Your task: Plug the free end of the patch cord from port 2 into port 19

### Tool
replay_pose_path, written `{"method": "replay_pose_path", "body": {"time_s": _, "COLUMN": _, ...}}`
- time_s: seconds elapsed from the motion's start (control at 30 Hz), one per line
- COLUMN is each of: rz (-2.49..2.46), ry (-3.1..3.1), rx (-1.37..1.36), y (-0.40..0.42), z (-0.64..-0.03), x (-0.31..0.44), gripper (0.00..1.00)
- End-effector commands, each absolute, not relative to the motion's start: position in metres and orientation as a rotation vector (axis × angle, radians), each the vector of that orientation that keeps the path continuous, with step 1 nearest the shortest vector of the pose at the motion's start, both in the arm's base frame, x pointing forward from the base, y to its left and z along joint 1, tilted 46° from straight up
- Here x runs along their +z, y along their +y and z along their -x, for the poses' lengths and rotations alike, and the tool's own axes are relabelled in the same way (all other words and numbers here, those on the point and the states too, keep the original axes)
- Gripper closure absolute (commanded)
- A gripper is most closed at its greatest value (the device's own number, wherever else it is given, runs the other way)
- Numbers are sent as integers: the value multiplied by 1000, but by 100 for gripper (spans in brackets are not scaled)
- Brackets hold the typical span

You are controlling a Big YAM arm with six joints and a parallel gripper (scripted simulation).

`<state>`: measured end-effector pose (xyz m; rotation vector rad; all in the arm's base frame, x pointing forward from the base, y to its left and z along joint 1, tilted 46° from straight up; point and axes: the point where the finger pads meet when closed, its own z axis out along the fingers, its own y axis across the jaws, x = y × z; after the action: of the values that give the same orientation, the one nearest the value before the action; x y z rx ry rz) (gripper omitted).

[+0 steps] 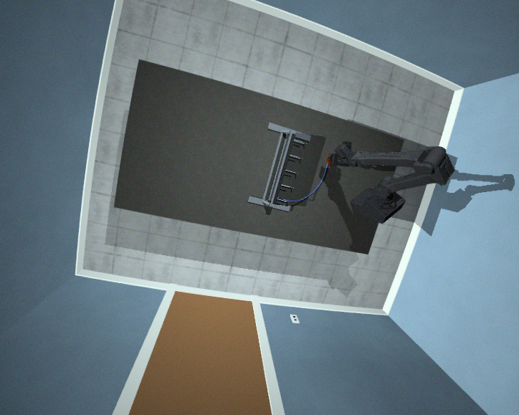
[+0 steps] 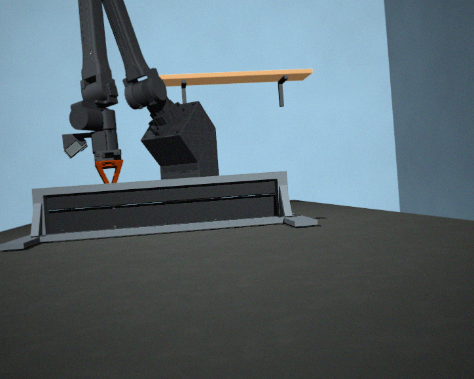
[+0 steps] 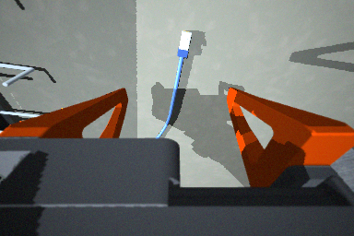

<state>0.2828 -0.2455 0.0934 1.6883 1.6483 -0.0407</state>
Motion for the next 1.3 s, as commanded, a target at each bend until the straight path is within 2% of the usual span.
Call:
{"method": "replay_pose_path", "body": {"time_s": 0.0, "rz": -1807, "ry": 1491, "rx": 8, "y": -254, "z": -278, "x": 88, "gripper": 0}}
{"method": "replay_pose_path", "body": {"time_s": 1.27, "rz": -1799, "ry": 1441, "rx": 35, "y": -254, "z": -283, "x": 101, "gripper": 0}}
